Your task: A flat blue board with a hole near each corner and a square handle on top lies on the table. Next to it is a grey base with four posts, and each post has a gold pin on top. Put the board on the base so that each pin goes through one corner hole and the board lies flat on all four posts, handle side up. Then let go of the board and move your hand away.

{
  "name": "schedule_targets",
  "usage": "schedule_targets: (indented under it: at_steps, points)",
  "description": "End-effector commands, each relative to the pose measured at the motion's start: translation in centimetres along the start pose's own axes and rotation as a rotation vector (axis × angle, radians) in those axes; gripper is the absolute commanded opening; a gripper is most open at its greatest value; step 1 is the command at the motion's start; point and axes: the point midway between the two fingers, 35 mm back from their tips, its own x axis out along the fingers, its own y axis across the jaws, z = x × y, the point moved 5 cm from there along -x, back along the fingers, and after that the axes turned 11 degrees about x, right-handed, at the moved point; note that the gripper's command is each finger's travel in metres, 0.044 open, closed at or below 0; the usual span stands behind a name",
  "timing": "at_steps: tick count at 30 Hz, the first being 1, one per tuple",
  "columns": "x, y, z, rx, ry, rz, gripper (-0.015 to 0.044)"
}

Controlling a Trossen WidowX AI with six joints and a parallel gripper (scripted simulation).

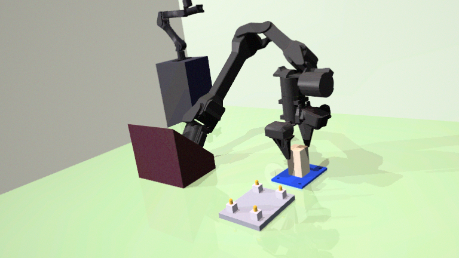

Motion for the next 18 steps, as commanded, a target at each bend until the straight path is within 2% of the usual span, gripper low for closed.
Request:
schedule_targets:
  at_steps: [1, 18]
  points:
    - [0.6, 0.0, 0.0, 0.005, 0.0, 0.003, 0.044]
    - [3.3, 0.1, -0.2, 0.005, 0.001, 0.006, 0.044]
